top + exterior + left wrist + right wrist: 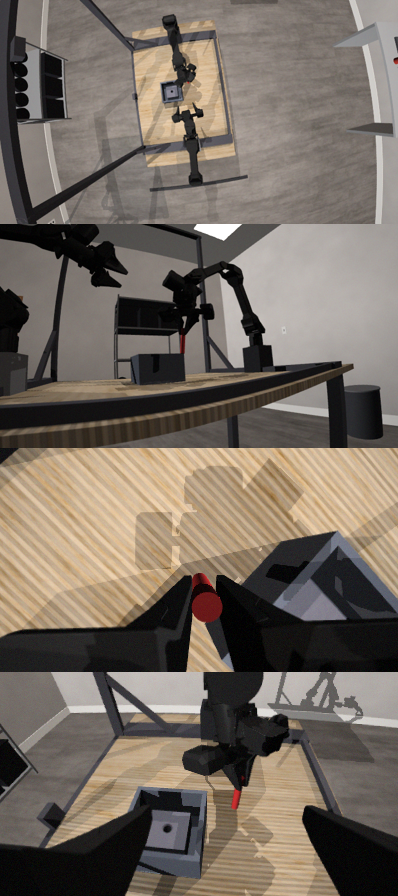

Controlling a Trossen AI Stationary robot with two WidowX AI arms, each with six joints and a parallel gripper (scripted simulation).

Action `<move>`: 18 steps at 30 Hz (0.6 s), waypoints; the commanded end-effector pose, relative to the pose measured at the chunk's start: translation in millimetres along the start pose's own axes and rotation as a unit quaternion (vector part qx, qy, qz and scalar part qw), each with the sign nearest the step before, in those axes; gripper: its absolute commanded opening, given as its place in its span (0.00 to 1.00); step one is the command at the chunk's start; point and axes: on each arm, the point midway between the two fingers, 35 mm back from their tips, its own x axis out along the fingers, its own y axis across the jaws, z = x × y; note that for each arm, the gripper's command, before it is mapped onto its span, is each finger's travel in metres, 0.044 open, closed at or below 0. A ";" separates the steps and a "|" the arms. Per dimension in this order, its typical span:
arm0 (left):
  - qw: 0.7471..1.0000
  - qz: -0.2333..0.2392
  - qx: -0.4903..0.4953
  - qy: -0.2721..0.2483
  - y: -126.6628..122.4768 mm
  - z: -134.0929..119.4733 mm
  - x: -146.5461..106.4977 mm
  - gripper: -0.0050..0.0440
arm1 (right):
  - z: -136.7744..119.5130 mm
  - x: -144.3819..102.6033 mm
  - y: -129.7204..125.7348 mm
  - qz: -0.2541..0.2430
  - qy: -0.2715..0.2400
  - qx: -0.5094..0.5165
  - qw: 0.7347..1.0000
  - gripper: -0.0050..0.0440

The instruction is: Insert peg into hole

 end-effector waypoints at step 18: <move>1.000 0.006 0.017 0.008 -141.5 -47.0 -35.0 0.16 | -35.6 -94.8 41.6 0.079 0.045 -0.037 0.995 1.00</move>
